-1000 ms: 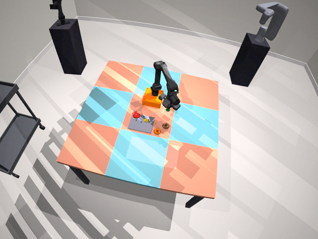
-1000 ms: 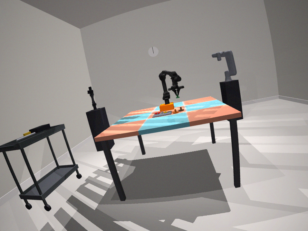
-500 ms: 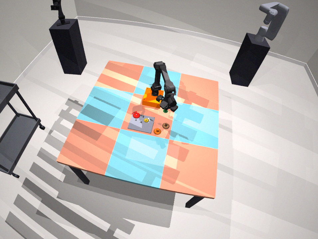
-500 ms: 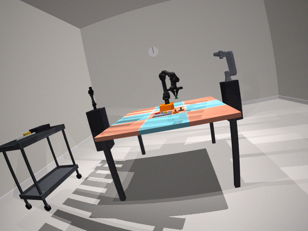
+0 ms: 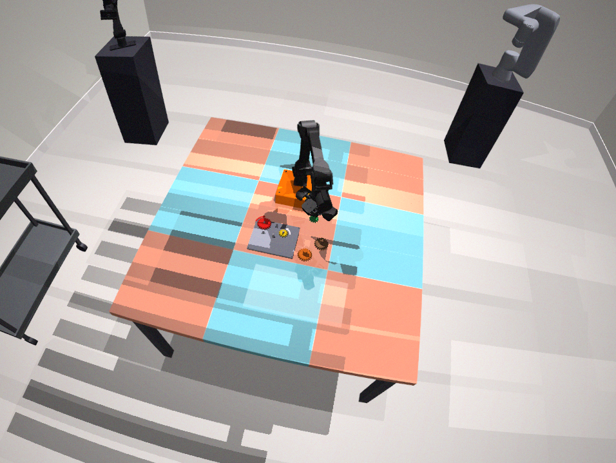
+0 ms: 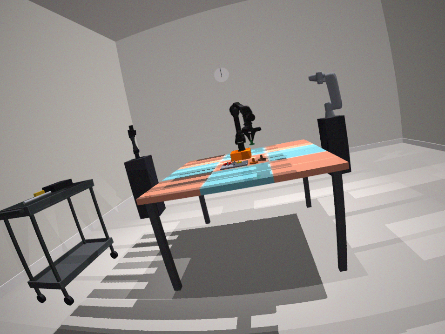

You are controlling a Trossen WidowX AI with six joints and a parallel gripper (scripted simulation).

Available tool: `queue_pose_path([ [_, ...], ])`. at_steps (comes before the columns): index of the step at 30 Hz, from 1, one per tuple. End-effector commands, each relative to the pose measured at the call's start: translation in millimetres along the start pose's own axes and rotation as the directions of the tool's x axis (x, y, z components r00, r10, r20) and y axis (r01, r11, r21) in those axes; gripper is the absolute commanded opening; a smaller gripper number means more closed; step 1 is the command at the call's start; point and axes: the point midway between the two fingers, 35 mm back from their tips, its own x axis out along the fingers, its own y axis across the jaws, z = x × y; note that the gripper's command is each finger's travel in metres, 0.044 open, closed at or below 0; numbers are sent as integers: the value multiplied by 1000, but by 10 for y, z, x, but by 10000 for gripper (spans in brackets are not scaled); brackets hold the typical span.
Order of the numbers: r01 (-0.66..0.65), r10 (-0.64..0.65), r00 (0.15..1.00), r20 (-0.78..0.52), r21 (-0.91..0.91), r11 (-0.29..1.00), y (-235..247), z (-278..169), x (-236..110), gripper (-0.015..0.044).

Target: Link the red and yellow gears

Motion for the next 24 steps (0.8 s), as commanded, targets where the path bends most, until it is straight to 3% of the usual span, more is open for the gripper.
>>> queue_pose_path([
  [1, -2, 2, 1000, 0, 7, 1000, -34, 75, 29, 0],
  [24, 0, 0, 1000, 6, -7, 1000, -285, 495, 175, 0],
])
